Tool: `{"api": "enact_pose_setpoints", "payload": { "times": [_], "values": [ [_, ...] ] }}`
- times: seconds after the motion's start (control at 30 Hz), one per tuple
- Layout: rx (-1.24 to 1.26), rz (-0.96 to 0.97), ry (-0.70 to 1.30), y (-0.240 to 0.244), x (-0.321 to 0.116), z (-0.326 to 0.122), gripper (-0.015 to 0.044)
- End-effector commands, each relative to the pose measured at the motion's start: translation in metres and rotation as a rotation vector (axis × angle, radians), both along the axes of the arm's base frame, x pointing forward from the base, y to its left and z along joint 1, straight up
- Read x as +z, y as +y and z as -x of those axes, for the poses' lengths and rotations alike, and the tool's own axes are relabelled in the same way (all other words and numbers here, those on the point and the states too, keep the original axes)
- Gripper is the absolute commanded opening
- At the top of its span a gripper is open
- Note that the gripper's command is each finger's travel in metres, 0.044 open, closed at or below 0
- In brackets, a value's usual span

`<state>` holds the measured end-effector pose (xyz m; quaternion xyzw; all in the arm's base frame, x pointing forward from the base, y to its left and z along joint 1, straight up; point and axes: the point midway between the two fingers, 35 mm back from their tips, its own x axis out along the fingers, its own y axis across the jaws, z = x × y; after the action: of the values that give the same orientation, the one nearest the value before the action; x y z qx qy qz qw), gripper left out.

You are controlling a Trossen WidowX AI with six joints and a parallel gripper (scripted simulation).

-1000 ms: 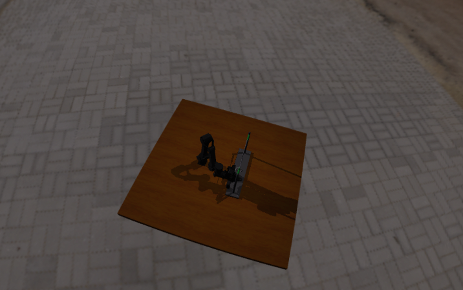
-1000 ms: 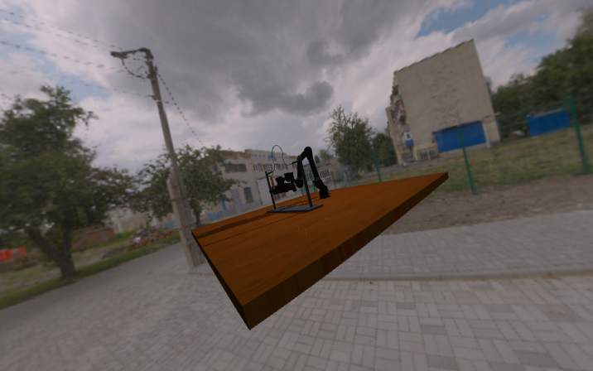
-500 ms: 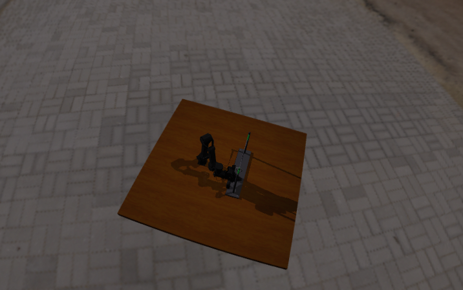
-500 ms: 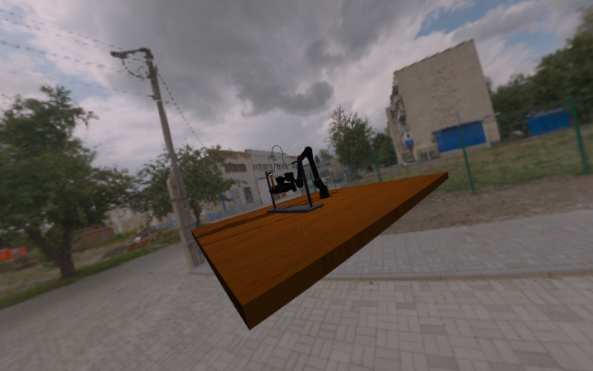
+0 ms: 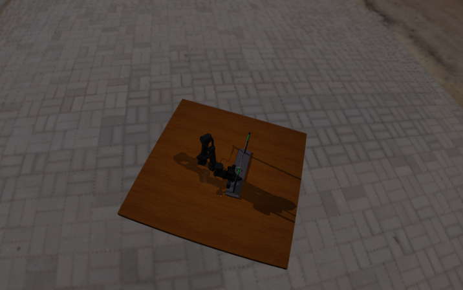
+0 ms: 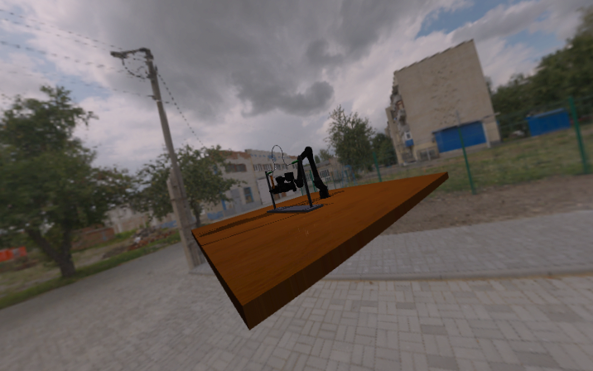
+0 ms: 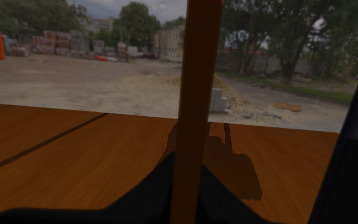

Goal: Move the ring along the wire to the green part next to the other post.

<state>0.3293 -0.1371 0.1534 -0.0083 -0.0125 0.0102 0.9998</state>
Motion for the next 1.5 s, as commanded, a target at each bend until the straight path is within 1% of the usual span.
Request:
{"api": "enact_pose_setpoints", "payload": {
  "times": [0.0, 0.93, 1.2, 1.47],
  "values": [
    [-0.002, -0.003, 0.0, 0.004, 0.001, 0.001, -0.015],
    [0.0, -0.045, 0.003, 0.037, 0.0, 0.001, -0.015],
    [0.001, -0.106, 0.005, 0.052, 0.001, 0.001, -0.015],
    [0.004, -0.22, 0.007, 0.074, 0.003, 0.001, -0.015]
  ]
}}
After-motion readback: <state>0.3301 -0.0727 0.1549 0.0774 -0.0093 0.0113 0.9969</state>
